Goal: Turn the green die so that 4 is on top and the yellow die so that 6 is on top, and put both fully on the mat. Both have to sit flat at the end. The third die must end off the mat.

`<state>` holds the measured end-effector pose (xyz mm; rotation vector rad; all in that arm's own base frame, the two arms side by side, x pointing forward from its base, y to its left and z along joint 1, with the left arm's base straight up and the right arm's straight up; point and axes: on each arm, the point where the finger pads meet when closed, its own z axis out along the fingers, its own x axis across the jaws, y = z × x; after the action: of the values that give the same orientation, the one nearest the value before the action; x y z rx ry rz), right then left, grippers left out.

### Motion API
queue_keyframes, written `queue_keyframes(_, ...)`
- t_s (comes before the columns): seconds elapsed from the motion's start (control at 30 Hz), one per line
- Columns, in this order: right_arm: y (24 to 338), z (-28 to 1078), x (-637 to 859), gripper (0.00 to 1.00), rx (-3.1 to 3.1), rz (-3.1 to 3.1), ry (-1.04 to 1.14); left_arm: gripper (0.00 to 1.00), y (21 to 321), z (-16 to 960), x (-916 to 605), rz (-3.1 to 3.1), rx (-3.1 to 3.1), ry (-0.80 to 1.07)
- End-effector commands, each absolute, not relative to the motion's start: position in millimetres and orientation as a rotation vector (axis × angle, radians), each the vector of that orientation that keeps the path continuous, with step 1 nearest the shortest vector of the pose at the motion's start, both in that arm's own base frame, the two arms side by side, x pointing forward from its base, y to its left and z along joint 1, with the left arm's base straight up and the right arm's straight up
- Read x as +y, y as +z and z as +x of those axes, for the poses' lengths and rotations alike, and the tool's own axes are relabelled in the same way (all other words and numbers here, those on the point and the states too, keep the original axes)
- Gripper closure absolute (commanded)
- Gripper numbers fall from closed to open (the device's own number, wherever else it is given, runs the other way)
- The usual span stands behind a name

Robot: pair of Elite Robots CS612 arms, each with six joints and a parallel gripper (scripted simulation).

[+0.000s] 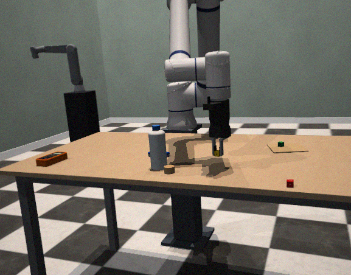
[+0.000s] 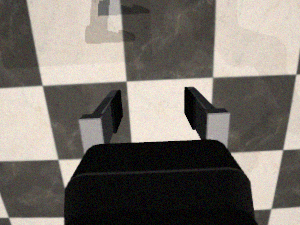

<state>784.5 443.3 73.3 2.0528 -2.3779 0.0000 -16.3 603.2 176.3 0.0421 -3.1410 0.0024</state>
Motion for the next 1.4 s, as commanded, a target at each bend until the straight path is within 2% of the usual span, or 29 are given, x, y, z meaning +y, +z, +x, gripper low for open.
queue_keyframes(0.0,93.4,784.6,443.3,0.60,-2.378,2.053,0.000,0.00,177.0,-16.2,603.7,0.042,-3.141,0.000)
queue_keyframes(0.23,121.0,784.6,443.3,0.60,-2.378,2.053,0.000,0.00,177.0,-16.2,603.7,0.042,-3.141,0.000)
queue_keyframes(1.37,120.9,787.4,440.0,0.60,-2.541,1.848,0.000,0.00,177.0,-16.2,603.7,0.042,-3.141,0.000)
